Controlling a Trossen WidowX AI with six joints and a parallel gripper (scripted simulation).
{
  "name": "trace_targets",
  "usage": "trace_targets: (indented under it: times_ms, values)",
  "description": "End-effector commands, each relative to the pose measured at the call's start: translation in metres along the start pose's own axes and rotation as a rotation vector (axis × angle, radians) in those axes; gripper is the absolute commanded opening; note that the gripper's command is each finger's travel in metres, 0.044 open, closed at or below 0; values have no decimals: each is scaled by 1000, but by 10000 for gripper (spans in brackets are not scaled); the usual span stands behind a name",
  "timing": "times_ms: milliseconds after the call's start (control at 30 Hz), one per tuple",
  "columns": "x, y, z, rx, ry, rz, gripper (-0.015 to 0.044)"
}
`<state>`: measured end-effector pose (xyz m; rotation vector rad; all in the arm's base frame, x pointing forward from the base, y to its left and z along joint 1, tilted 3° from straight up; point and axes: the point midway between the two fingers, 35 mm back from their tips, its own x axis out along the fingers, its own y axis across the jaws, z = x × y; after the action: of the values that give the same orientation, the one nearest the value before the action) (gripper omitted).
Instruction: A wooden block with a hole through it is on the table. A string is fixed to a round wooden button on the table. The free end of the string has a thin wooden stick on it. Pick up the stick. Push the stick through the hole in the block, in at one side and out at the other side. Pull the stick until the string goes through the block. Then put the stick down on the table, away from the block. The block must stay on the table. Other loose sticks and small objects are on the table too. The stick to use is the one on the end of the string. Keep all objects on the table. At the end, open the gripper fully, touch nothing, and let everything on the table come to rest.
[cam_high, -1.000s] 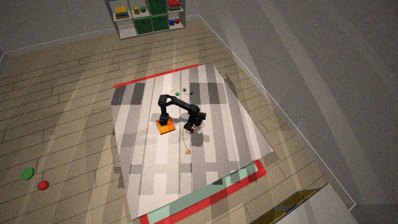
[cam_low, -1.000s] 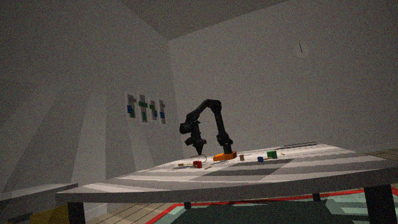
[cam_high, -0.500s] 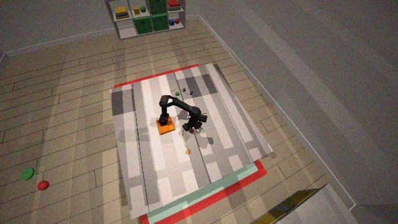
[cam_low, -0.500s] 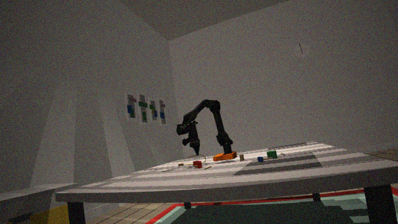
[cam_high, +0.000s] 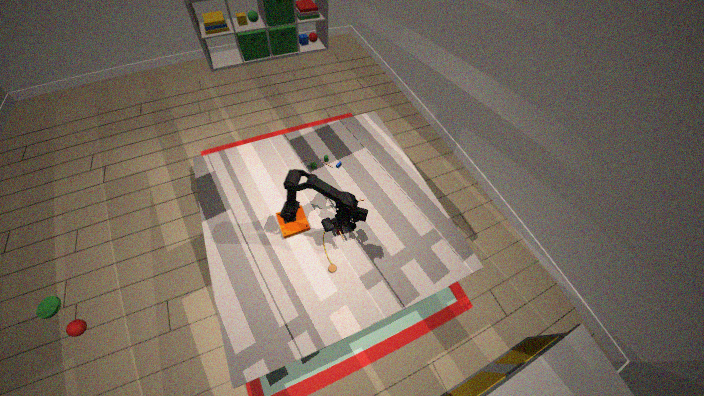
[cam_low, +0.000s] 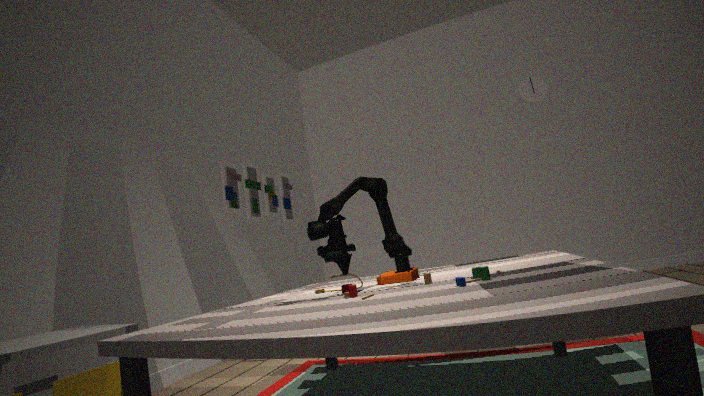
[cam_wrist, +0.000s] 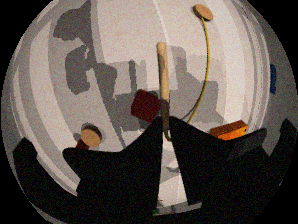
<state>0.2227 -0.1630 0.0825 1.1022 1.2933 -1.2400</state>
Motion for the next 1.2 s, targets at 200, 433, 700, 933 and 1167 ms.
trace_targets:
  times_ms: [200, 433, 700, 933, 1167]
  values:
    - [2, -6, 13, 210, 8, -25, 0]
    - [2, -9, 21, 369, 11, -36, 0]
    - [3, -13, 30, 550, 13, -50, 0]
    - [3, -17, 38, 709, 13, -63, 0]
    - [4, -21, 46, 868, 12, -77, 0]
